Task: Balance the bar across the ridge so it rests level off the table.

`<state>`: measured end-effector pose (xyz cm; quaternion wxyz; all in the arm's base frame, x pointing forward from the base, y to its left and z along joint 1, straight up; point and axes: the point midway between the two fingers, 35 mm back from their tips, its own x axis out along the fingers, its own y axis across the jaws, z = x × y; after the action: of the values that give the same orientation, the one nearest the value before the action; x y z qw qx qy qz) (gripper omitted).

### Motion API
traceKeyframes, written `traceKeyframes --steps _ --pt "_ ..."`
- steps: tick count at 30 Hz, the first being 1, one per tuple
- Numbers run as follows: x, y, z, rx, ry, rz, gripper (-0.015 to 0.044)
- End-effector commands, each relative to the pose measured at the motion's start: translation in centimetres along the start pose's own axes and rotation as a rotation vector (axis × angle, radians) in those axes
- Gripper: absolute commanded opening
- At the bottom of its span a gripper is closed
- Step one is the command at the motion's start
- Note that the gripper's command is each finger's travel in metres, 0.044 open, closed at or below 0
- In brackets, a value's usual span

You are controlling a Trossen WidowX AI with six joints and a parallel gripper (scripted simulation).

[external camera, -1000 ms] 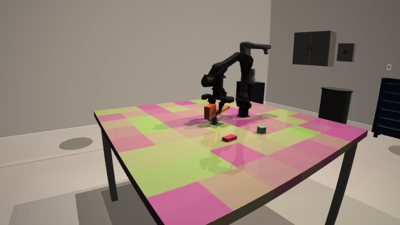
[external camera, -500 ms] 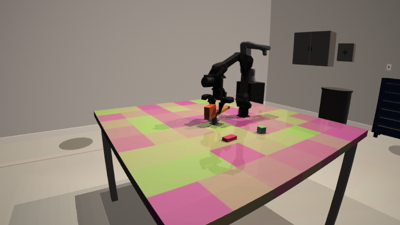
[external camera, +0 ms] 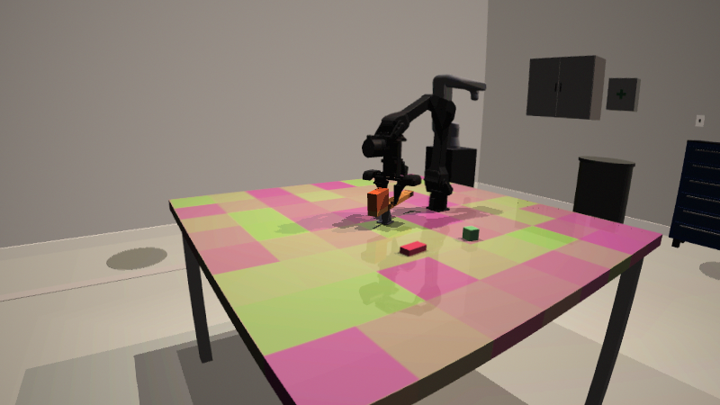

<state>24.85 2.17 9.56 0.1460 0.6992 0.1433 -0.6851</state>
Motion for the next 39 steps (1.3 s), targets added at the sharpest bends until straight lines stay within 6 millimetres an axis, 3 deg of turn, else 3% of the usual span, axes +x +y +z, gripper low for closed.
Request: traceKeyframes --steps 1,39 --pt "0.06 -0.01 -0.05 0.004 0.002 -0.001 0.0" --pt "0.38 -0.03 0.02 0.004 0.002 -0.001 0.0"
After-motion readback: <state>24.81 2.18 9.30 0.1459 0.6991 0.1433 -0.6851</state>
